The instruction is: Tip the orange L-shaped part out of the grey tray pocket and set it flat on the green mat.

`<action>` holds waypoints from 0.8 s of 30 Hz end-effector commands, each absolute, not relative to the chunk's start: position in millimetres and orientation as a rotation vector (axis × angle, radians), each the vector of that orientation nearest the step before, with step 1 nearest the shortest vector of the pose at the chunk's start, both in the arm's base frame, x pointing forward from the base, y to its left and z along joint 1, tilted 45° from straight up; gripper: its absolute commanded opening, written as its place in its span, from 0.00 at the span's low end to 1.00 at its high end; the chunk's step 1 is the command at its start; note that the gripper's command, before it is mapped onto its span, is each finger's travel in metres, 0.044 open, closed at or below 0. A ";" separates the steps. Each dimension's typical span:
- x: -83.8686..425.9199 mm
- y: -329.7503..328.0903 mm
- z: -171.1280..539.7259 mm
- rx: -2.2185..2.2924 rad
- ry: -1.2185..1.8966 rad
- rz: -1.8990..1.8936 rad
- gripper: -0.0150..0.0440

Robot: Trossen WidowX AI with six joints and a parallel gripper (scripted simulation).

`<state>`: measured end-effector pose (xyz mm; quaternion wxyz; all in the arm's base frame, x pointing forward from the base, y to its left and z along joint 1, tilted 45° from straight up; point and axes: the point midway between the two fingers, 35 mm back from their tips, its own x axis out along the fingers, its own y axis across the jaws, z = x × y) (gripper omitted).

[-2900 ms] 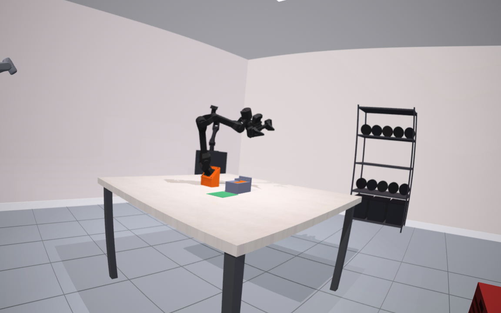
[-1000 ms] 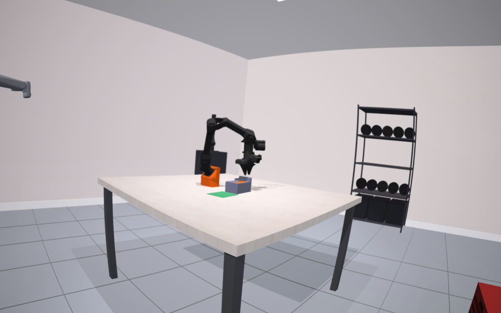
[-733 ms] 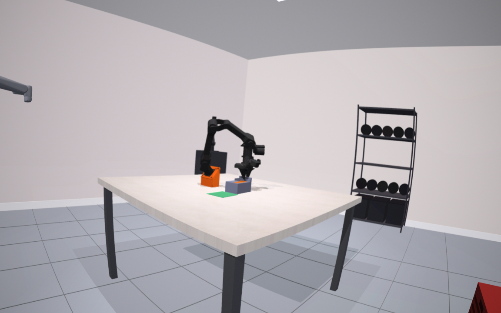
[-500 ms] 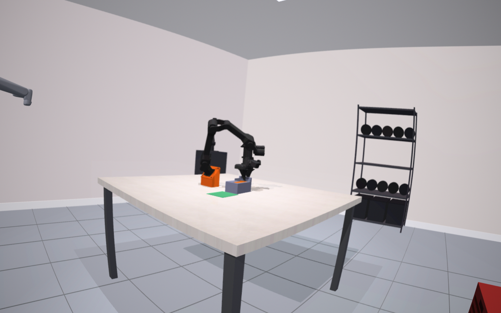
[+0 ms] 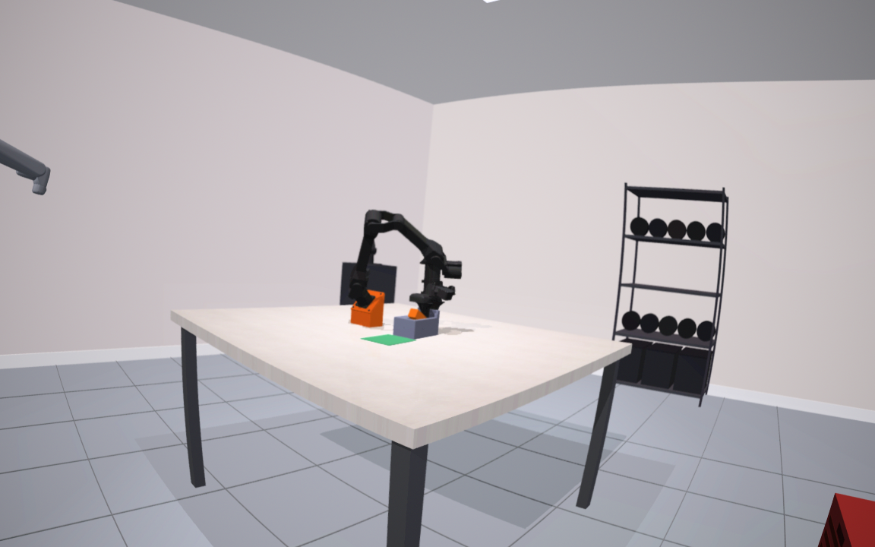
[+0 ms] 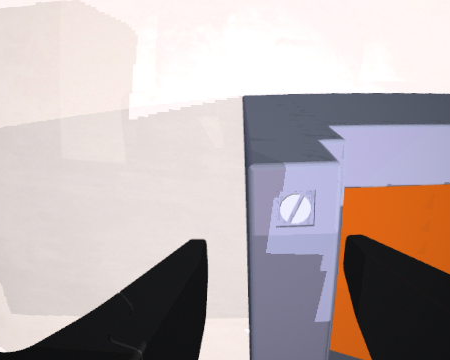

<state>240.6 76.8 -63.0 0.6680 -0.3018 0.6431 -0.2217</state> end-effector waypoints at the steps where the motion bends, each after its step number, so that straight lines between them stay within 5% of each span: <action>1: 237.2 67.4 -69.4 -0.702 1.462 -0.508 0.56; 24: 238.9 70.0 -69.4 -0.688 1.457 -0.504 0.56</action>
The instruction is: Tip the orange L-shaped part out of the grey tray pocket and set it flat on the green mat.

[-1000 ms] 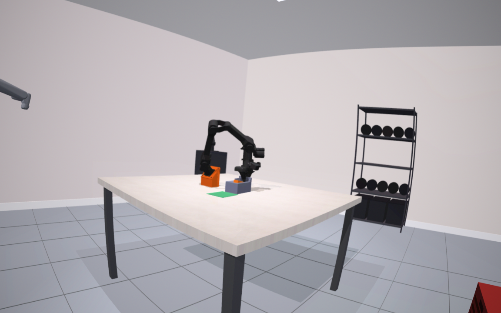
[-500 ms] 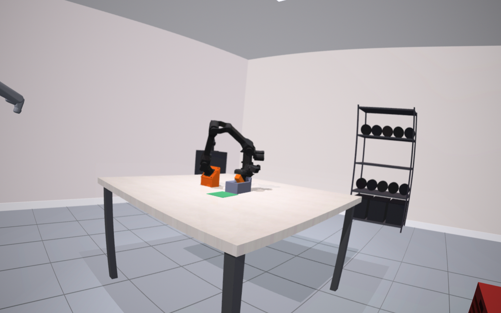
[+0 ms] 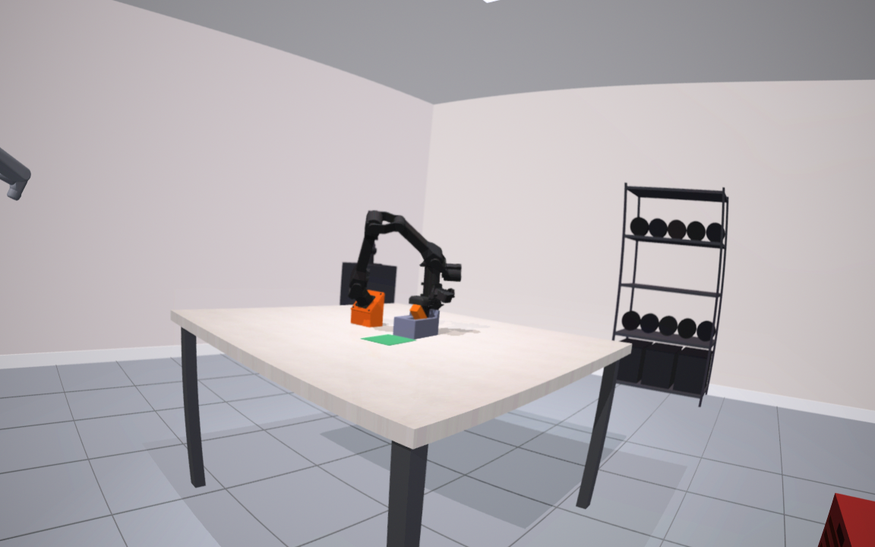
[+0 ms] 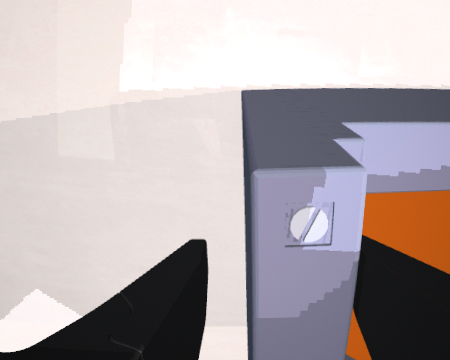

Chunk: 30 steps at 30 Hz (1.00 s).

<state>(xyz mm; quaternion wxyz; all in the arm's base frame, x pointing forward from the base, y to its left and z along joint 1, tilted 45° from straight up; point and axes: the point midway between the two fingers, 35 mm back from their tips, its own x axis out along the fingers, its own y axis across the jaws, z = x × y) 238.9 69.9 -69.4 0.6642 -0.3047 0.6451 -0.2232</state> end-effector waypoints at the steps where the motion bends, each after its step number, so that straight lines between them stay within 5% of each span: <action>1: 238.9 70.0 -69.4 -0.688 1.457 -0.504 0.56; 30: 232.3 144.2 3.7 -0.702 1.451 -0.489 0.56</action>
